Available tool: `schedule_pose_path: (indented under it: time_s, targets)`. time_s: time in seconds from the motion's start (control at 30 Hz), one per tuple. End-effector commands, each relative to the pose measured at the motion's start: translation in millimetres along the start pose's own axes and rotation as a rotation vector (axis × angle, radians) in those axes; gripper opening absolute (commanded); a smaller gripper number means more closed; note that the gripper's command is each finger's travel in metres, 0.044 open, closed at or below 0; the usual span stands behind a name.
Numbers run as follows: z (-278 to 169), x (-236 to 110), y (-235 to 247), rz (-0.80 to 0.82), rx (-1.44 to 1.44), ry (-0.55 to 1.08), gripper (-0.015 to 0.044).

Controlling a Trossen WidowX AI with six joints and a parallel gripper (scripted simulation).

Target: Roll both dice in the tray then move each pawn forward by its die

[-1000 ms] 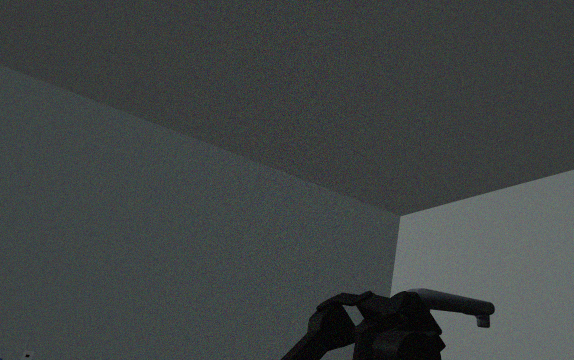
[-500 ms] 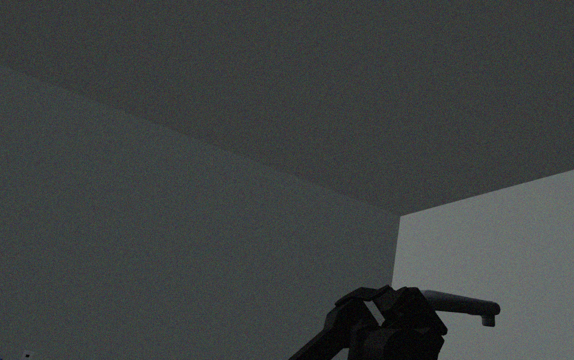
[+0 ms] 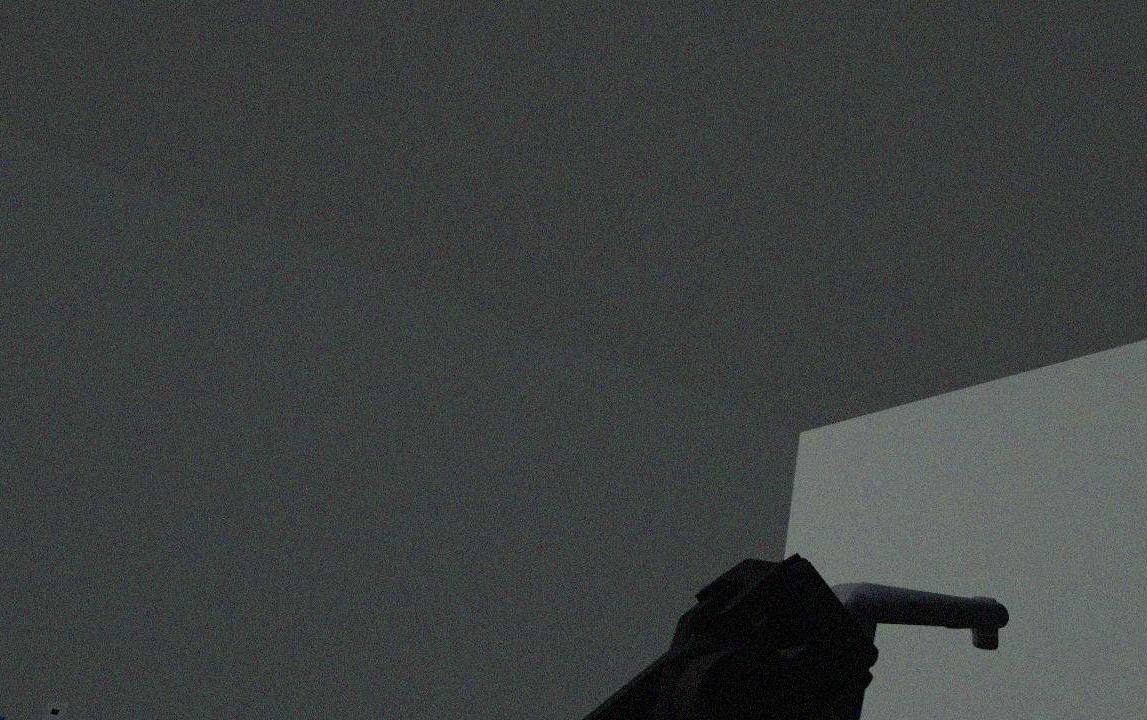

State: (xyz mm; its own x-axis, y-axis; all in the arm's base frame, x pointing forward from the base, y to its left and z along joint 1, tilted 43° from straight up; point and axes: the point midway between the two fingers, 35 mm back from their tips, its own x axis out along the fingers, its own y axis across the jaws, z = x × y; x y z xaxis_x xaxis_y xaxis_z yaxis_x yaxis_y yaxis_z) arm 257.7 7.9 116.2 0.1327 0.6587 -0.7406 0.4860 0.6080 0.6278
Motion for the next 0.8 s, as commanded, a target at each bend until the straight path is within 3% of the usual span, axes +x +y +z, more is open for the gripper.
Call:
schedule_pose_path:
  time_s: [0.0,0.6,0.77]
  targets:
    - [15.6,2.0,-8.7,-0.003,0.136,-0.005,0.0]
    - [67.4,17.3,-52.8,0.004,0.678,-0.002,0.0]
    - [58.7,21.1,-78.9,0.002,0.819,-0.002,0.0]
